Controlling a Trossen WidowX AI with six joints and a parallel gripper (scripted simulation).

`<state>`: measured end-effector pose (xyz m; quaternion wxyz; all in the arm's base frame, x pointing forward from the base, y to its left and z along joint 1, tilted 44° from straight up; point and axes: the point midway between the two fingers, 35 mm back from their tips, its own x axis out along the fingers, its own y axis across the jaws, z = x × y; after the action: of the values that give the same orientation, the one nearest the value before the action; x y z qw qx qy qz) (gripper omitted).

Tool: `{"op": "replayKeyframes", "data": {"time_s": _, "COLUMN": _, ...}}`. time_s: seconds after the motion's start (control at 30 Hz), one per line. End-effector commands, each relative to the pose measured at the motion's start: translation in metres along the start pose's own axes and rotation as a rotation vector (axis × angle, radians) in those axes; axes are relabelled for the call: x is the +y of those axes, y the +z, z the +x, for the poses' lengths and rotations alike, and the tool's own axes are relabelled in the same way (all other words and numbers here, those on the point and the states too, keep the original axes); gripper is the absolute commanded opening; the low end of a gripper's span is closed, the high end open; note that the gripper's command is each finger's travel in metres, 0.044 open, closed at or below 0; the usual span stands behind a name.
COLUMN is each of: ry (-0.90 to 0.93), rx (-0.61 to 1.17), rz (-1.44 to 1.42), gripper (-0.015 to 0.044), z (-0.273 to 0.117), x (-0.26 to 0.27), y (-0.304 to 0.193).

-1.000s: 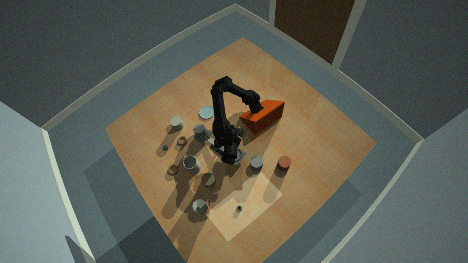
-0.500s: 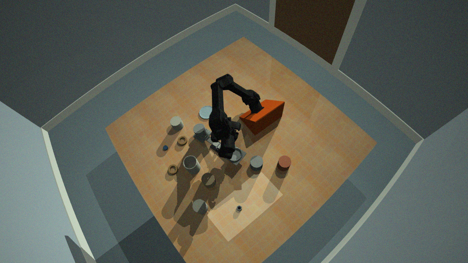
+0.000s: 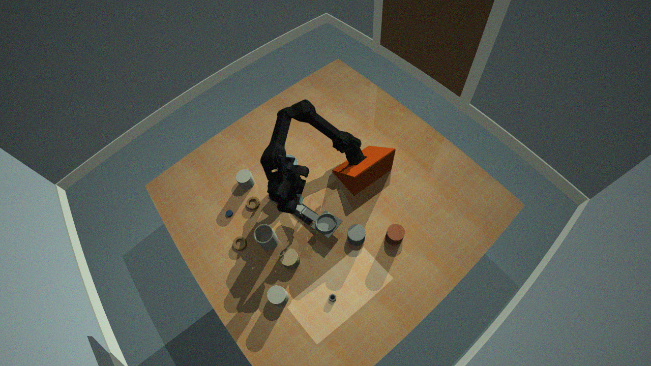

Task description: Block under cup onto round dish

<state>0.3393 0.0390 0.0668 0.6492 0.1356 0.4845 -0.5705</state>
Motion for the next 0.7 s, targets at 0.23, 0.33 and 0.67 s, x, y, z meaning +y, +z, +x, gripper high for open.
{"op": "replayKeyframes", "data": {"time_s": 0.23, "ry": 0.018, "rx": 0.002, "rz": -0.006, "gripper": 0.0000, "z": 0.013, "x": -0.042, "y": 0.060}}
{"op": "replayKeyframes", "data": {"time_s": 0.33, "ry": 0.020, "rx": 0.000, "rz": -0.005, "gripper": 0.0000, "z": 0.017, "x": -0.057, "y": 0.075}}
{"op": "replayKeyframes", "data": {"time_s": 0.67, "ry": 0.017, "rx": -0.019, "rz": 0.000, "gripper": 0.0000, "z": 0.032, "x": -0.110, "y": 0.117}}
